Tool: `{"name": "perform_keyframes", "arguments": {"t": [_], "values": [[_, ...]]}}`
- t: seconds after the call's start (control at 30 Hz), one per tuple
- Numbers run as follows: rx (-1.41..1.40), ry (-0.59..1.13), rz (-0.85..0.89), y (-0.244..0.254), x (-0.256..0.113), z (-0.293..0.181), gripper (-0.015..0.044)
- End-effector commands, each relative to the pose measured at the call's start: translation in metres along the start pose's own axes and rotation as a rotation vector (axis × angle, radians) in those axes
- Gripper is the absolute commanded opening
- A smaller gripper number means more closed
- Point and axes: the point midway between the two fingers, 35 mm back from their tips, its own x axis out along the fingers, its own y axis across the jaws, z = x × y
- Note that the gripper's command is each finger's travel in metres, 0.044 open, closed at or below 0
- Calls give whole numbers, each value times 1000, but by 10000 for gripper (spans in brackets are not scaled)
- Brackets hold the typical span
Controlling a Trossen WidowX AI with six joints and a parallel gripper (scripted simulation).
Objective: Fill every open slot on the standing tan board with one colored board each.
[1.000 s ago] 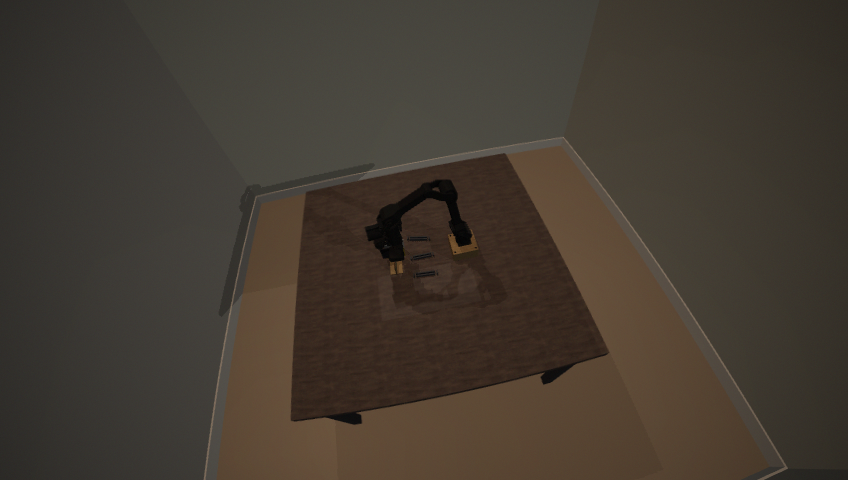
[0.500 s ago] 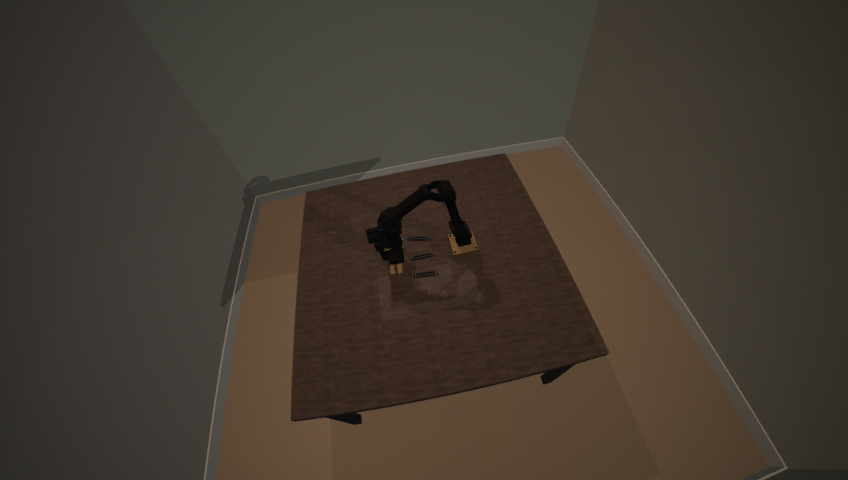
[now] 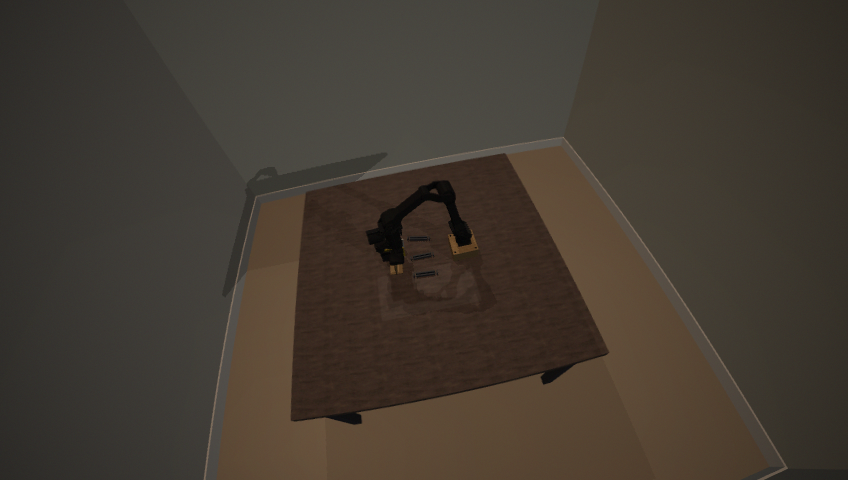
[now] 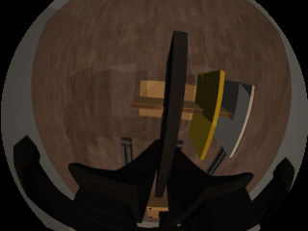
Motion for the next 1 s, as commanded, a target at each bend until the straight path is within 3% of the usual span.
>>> {"name": "perform_keyframes", "arguments": {"t": [0.0,0.97], "values": [[-3,3,2,0,3,-1,0],[-3,3,2,0,20,-1,0]]}}
